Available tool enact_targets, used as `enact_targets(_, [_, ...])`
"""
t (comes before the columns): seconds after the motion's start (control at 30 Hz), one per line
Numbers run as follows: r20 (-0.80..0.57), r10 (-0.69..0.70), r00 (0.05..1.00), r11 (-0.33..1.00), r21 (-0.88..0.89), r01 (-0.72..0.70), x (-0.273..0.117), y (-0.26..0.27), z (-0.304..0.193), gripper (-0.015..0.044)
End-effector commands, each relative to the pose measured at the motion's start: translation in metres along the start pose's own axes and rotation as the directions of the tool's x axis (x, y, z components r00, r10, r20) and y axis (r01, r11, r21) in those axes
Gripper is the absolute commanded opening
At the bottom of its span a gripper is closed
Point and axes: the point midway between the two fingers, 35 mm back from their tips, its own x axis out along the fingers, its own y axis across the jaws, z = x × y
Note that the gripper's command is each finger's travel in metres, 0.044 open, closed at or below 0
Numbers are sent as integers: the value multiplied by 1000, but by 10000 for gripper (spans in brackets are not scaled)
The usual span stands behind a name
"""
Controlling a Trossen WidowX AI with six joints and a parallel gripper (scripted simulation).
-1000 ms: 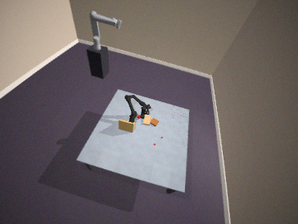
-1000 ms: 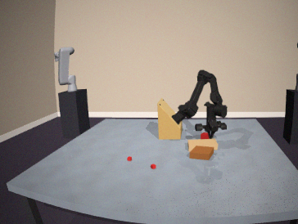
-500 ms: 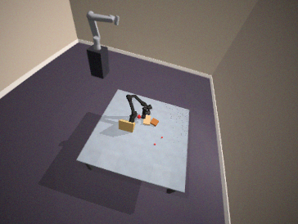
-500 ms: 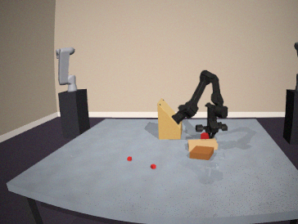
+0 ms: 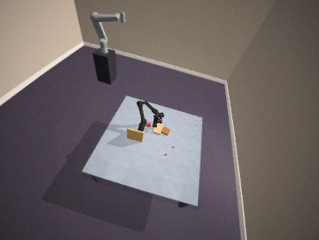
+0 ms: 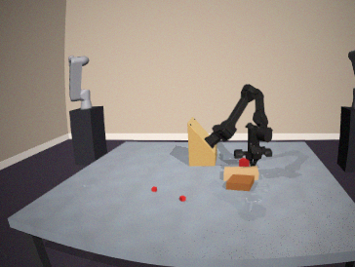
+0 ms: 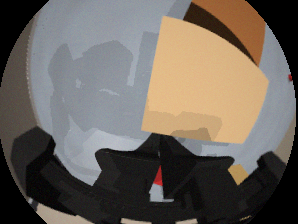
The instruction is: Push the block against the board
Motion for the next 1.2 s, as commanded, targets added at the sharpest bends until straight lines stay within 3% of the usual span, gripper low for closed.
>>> enact_targets(0.0, [11,-4,1000,1000,-9,4,0,0,8,0])
enact_targets(1.17, [12,-6,1000,1000,-11,6,-1,-3,56,0])
